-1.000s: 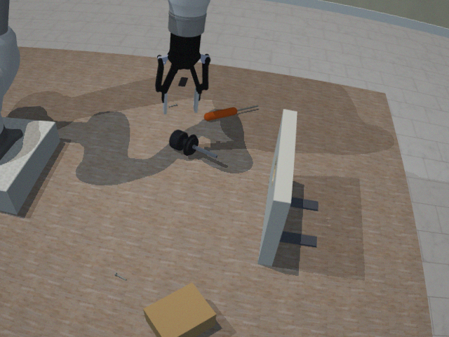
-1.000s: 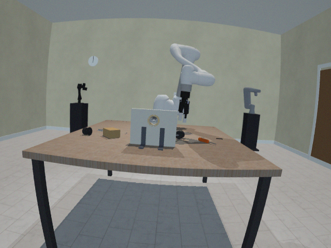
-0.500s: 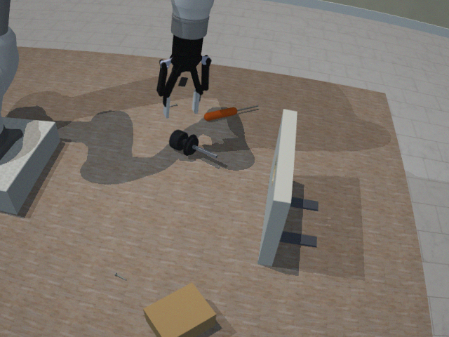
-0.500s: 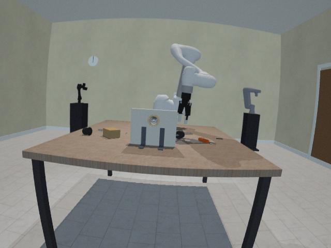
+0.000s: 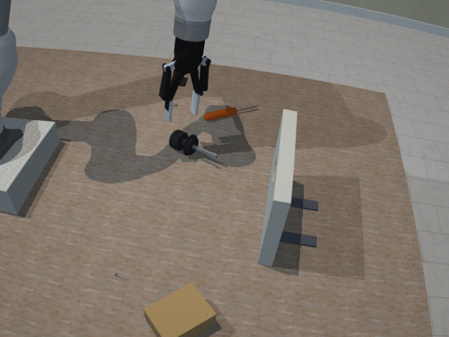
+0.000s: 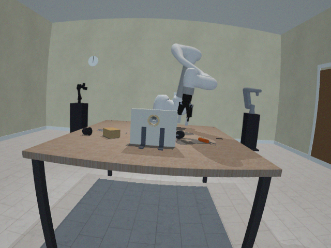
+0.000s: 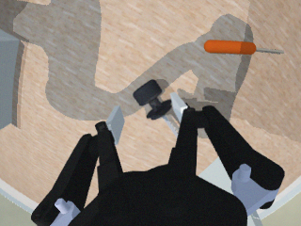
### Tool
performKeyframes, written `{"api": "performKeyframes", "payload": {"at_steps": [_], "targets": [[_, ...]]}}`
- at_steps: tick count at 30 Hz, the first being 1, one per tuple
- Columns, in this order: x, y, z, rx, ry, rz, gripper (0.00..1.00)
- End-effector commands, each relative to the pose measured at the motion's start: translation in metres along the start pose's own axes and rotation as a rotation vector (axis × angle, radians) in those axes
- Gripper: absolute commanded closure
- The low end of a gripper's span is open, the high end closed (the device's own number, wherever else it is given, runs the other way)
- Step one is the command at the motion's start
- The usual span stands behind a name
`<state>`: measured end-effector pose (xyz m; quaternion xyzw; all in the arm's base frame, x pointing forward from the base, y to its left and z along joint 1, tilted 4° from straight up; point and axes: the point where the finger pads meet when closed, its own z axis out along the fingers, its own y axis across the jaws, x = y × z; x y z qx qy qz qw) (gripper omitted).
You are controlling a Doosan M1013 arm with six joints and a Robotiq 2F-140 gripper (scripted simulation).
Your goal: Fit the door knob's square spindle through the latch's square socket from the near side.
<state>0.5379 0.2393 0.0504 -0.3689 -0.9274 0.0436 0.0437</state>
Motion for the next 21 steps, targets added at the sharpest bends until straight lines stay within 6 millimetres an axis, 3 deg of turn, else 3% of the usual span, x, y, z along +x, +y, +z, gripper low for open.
{"api": "performKeyframes", "payload": {"at_steps": [1,5,13,21], "targets": [[0.000,0.000,0.001,0.005,-0.003,-0.039,0.43],[0.000,0.001,0.003,0.021,-0.014,-0.159,0.43],[0.001,0.004,0.010,0.026,-0.017,-0.190,0.43],[0.002,0.007,0.017,0.050,-0.033,-0.370,0.43]]}}
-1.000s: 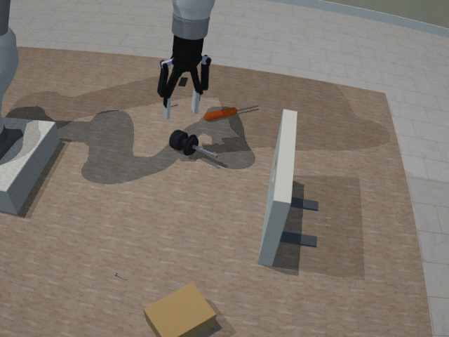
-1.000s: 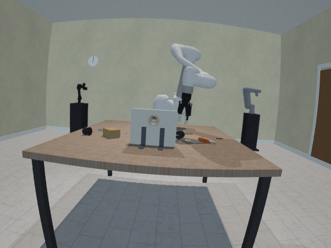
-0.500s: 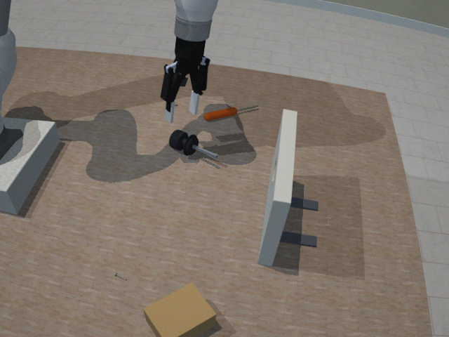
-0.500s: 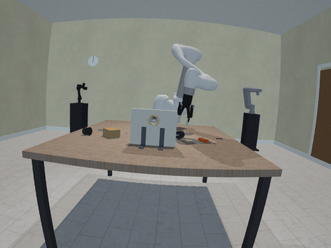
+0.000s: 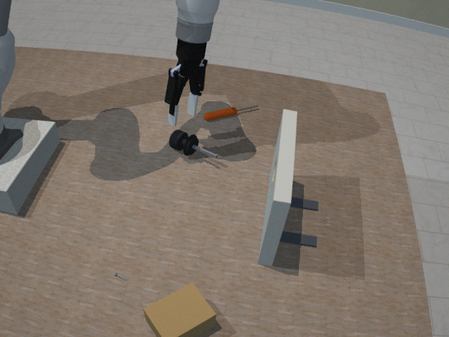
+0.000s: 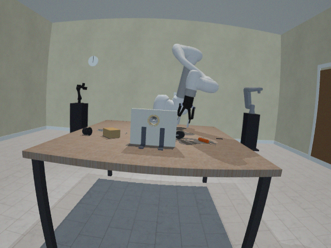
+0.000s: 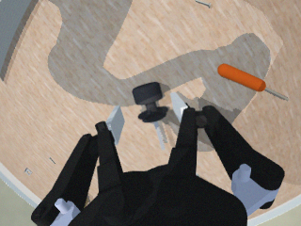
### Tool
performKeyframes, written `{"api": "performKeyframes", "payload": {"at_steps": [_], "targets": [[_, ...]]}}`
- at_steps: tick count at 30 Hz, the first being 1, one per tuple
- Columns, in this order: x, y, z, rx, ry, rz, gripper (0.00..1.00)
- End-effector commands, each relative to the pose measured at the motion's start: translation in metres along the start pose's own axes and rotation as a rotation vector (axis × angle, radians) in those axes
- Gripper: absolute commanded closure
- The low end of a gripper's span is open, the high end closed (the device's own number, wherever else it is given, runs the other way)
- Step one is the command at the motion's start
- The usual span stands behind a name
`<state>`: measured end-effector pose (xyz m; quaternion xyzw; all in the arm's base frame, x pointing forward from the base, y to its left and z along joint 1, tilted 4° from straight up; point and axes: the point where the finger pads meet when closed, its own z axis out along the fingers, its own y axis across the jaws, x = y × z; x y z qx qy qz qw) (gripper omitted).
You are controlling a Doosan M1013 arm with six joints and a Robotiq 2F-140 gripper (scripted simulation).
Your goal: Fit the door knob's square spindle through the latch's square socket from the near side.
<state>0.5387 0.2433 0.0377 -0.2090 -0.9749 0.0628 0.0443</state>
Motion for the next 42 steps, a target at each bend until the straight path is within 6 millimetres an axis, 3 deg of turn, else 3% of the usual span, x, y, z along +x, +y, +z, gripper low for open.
{"api": "performKeyframes", "payload": {"at_steps": [1,42], "targets": [[0.000,0.003,0.006,0.004,-0.002,-0.038,0.43],[0.000,0.003,0.053,0.004,-0.002,-0.038,0.43]]}}
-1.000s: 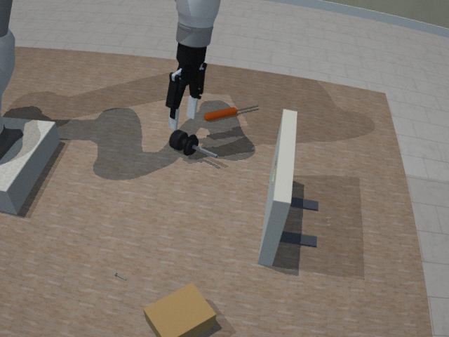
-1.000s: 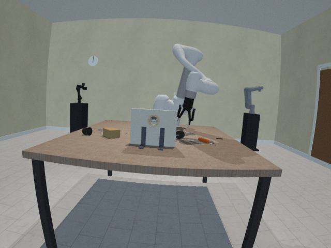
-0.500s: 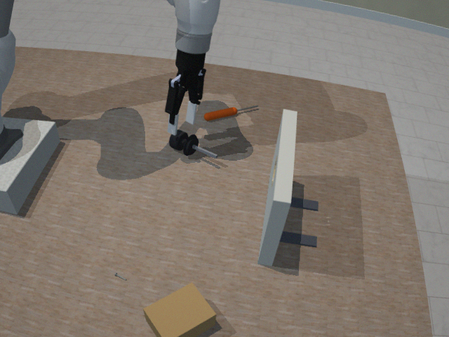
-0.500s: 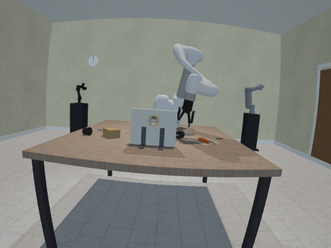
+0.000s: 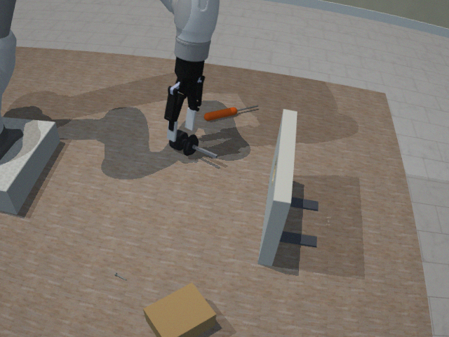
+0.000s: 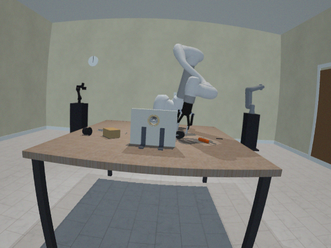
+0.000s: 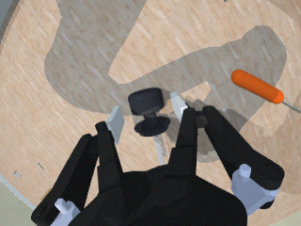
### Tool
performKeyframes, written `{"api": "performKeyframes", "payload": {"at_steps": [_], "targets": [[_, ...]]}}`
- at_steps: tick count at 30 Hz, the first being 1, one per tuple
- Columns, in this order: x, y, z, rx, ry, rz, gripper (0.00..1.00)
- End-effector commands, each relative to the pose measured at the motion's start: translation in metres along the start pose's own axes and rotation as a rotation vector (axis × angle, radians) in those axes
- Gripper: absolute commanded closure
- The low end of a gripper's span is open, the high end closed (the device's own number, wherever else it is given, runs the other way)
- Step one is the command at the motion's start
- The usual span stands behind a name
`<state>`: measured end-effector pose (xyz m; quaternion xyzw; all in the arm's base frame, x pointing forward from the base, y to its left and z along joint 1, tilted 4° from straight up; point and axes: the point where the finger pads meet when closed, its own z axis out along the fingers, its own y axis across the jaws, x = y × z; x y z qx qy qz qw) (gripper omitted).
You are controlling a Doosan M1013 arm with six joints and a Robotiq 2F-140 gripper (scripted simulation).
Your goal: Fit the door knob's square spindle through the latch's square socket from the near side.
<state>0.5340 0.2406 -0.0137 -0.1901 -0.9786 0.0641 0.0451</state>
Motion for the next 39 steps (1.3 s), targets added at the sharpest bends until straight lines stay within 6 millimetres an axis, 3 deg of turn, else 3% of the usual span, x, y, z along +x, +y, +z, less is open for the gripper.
{"api": "performKeyframes", "payload": {"at_steps": [1,19,33,34,39], "targets": [[0.000,0.000,0.002,0.000,0.000,0.000,0.43],[0.000,0.000,0.024,0.000,0.000,0.000,0.43],[0.000,0.000,0.025,0.000,0.000,0.000,0.43],[0.000,0.000,0.025,0.000,0.000,0.000,0.58],[0.000,0.000,0.025,0.000,0.000,0.000,0.58]]}}
